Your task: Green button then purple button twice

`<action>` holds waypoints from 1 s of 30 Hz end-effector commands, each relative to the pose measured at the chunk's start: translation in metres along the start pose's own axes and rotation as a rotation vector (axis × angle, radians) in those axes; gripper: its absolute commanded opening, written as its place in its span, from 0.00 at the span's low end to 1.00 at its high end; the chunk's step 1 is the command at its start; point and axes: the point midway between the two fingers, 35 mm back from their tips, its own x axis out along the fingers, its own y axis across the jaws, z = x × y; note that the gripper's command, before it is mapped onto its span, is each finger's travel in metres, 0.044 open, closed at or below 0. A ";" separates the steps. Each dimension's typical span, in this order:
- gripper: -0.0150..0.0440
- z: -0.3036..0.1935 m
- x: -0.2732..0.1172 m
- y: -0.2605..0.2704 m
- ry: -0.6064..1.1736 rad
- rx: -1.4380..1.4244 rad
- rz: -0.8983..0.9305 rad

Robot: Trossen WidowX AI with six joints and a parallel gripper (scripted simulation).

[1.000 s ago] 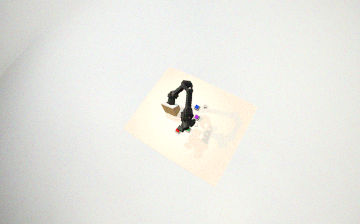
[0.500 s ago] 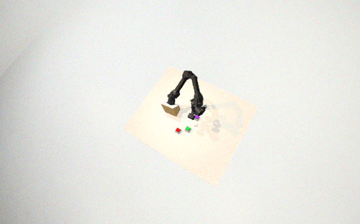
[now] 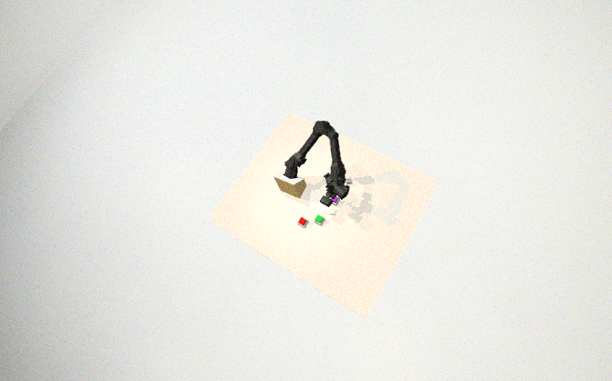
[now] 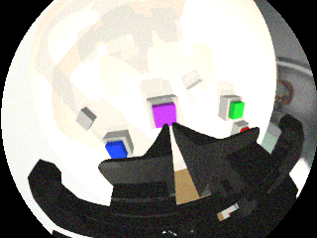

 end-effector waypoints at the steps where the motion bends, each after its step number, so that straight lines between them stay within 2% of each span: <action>1: 0.29 -0.001 0.007 0.000 -0.002 0.009 0.006; 20: 0.29 -0.002 0.038 0.001 -0.001 0.009 0.008; 30: 0.29 -0.002 0.039 0.001 -0.001 0.009 0.008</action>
